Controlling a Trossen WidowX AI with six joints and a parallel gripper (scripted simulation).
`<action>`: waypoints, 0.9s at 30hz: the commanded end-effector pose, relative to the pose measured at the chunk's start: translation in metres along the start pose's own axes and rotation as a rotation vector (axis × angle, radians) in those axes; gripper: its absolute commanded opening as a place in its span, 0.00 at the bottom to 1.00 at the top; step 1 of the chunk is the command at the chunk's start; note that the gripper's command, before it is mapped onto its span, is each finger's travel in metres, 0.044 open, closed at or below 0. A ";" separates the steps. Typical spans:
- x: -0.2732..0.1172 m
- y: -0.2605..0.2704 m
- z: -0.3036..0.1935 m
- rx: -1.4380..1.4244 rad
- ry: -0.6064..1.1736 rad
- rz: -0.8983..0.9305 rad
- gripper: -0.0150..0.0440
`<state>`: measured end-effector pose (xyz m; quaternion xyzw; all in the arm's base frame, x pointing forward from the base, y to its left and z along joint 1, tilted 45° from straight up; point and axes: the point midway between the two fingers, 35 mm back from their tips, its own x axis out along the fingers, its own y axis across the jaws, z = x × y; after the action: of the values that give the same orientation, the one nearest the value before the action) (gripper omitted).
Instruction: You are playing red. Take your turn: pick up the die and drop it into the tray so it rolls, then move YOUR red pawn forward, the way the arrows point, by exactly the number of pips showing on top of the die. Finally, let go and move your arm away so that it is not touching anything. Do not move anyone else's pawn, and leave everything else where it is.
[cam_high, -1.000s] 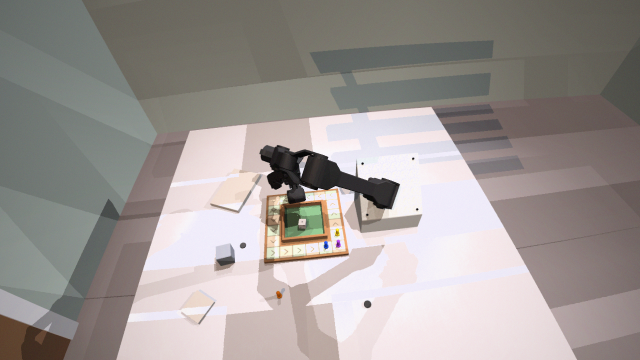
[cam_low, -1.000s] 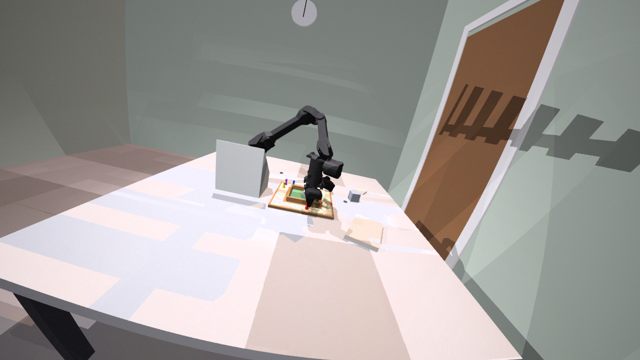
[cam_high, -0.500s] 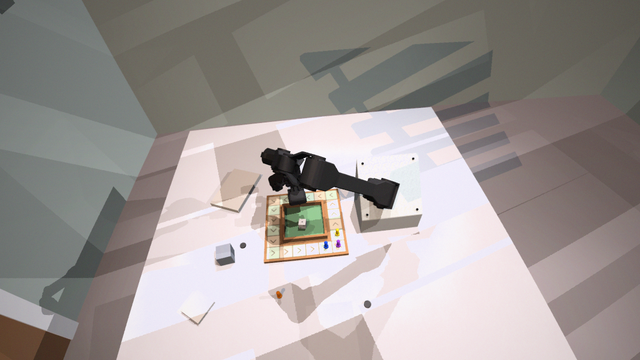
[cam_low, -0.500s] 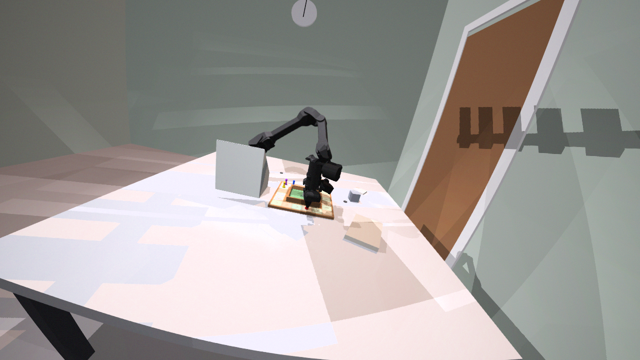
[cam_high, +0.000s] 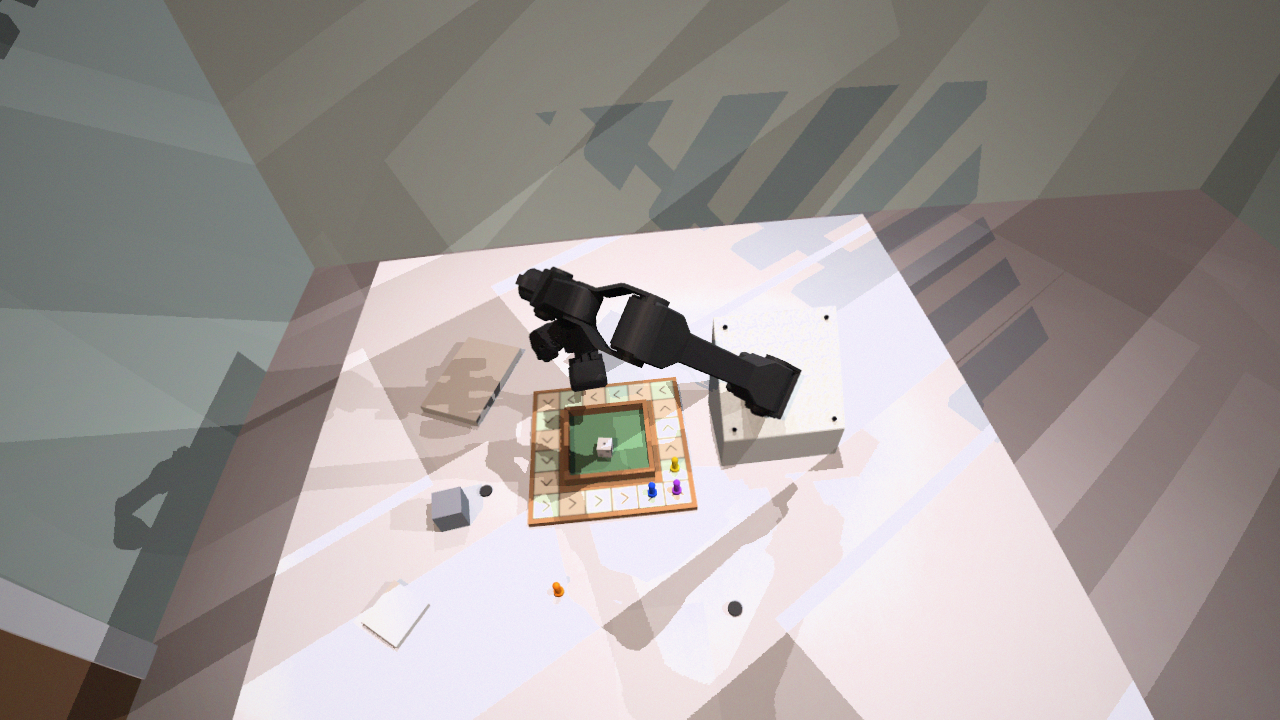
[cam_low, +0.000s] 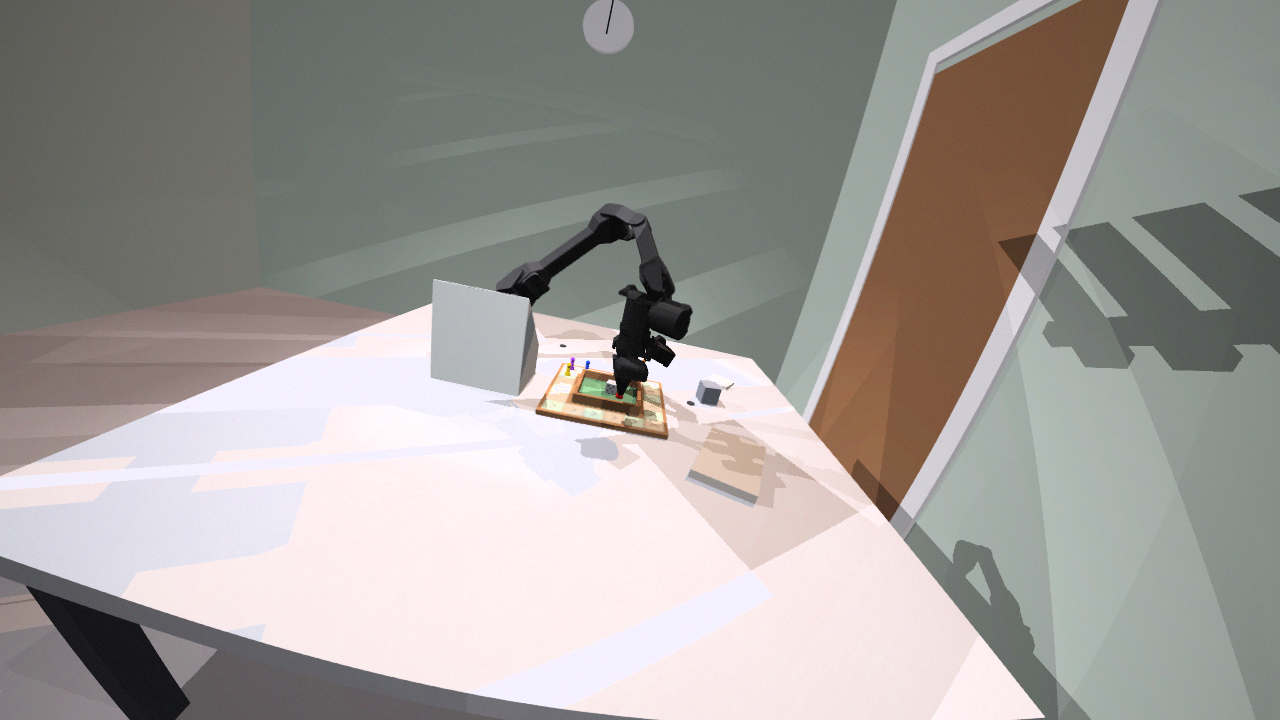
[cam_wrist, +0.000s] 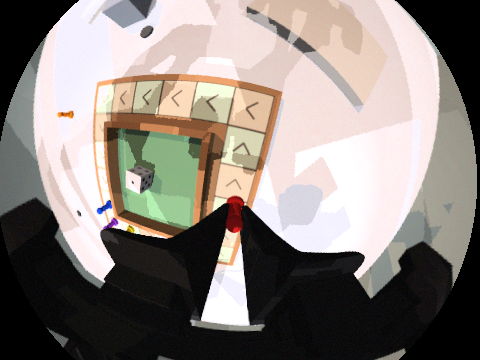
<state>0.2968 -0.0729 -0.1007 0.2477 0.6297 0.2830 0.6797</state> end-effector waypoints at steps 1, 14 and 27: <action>-0.028 0.002 0.002 -0.014 -0.001 -0.010 0.25; -0.051 0.003 0.013 -0.014 -0.001 -0.009 0.25; 0.010 -0.001 0.044 -0.017 -0.003 -0.004 0.25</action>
<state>0.3405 -0.0697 -0.0987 0.2345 0.6269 0.2883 0.6847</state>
